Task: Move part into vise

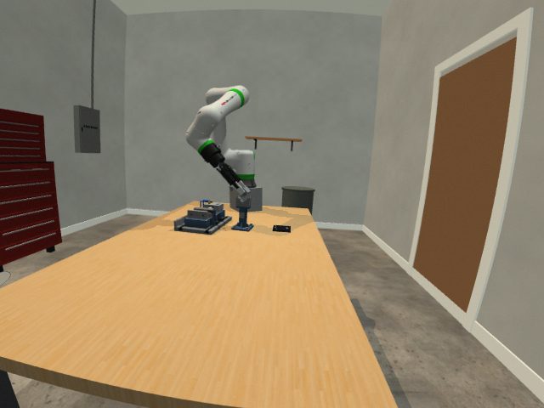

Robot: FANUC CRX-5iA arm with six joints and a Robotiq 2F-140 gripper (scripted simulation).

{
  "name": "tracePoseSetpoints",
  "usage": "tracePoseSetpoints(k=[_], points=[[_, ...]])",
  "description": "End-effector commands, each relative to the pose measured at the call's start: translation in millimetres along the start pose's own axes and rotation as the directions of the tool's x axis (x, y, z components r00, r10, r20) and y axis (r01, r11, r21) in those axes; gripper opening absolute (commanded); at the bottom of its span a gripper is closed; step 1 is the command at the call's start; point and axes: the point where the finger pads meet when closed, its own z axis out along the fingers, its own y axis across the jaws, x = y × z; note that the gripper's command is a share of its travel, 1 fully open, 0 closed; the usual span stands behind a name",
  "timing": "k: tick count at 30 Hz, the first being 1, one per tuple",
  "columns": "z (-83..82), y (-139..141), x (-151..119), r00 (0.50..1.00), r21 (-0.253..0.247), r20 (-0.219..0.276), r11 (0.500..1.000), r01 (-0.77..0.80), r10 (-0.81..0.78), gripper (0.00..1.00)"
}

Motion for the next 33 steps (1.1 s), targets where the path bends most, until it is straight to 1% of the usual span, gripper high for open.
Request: tracePoseSetpoints(k=[1, 16, 22, 28, 30, 33], points=[[-0.1, -0.2, -0.1, 1.000, 0.000, -0.001, 1.000, 0.000, 0.000, 0.00], [0.1, 0.1, -0.6, 1.000, 0.000, -0.023, 1.000, 0.000, 0.000, 0.00], [0.1, 0.0, -1.4, 0.999, 0.000, -0.050, 1.000, 0.000, 0.000, 0.00], [0.2, 0.1, -2.3, 0.996, 0.000, -0.088, 1.000, 0.000, 0.000, 0.00], [0.2, 0.1, -2.3, 0.996, 0.000, -0.088, 1.000, 0.000, 0.000, 0.00], [0.3, 0.1, -2.8, 0.994, 0.000, -0.110, 1.000, 0.000, 0.000, 0.00]])
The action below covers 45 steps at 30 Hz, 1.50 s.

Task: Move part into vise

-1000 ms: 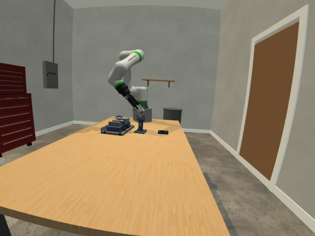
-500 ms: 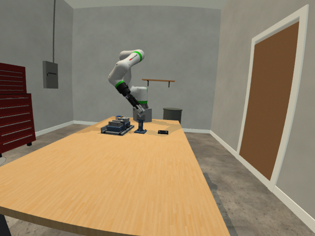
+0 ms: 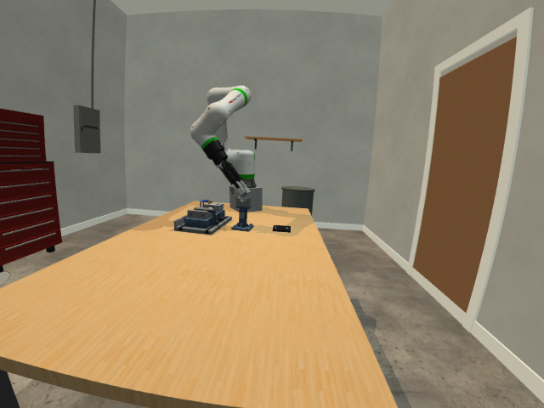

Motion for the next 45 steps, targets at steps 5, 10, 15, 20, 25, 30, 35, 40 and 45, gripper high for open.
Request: tracePoseSetpoints(k=[5, 10, 15, 20, 25, 30, 35, 40, 45], points=[[0.0, 0, -2, 0.998, 0.000, -0.063, 1.000, 0.000, 0.000, 0.00], [0.1, 0, -3, 0.994, 0.000, -0.111, 1.000, 0.000, 0.000, 0.00], [0.2, 0, -4, 0.990, 0.000, -0.142, 1.000, -0.001, 0.001, 0.00], [0.4, 0, -5, 0.981, 0.000, -0.195, 1.000, -0.001, 0.001, 0.00], [0.7, 0, -6, 0.968, 0.000, -0.250, 1.000, 0.000, 0.000, 0.00], [1.0, 0, -8, 0.956, 0.000, -0.294, 1.000, 0.000, 0.000, 0.00], [1.4, 0, -9, 0.942, 0.000, -0.337, 1.000, -0.001, 0.001, 0.00], [1.9, 0, -10, 0.921, 0.000, -0.389, 1.000, 0.000, 0.000, 0.00], [2.5, 0, -11, 0.899, 0.000, -0.438, 1.000, 0.000, 0.000, 0.00]])
